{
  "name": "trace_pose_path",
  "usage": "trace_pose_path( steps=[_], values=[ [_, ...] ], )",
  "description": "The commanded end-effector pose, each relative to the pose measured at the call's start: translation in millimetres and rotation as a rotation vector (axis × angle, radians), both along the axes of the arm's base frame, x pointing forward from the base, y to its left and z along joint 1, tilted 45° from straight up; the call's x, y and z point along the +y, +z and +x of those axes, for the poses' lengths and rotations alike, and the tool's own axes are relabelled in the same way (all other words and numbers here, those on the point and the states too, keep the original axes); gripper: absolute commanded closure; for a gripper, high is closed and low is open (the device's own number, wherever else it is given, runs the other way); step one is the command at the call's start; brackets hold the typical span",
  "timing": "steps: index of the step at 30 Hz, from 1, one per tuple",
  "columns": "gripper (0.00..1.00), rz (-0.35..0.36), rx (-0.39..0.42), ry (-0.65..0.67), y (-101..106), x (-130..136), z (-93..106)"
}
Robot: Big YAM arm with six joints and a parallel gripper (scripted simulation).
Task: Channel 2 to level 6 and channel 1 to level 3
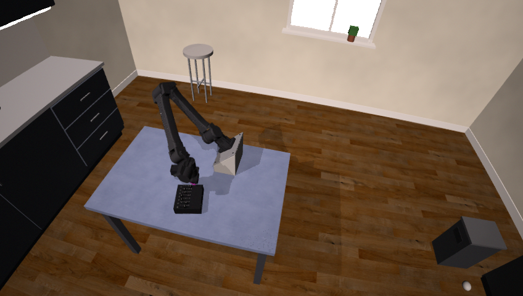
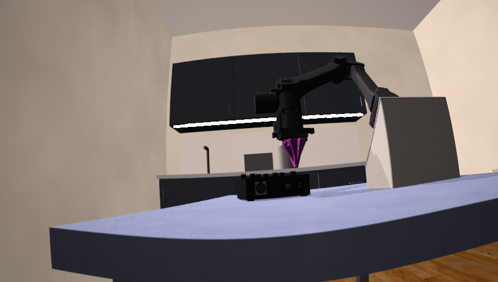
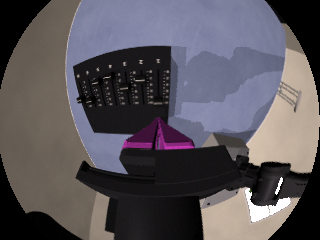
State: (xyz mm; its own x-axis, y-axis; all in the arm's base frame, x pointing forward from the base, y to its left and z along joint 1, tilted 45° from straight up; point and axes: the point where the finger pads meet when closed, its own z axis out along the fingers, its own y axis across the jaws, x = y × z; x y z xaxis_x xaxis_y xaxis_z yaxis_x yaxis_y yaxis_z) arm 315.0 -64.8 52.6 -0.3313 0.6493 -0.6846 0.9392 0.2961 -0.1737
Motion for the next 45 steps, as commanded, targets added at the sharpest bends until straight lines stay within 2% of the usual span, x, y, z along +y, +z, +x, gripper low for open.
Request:
trace_pose_path(
  steps=[1, 45],
  values=[
    [1.0, -0.002, -0.013, -0.001, -2.7, 1.6, 1.5],
    [1.0, -0.004, -0.001, -0.002, -11.4, -10.9, 1.4]
  ],
)
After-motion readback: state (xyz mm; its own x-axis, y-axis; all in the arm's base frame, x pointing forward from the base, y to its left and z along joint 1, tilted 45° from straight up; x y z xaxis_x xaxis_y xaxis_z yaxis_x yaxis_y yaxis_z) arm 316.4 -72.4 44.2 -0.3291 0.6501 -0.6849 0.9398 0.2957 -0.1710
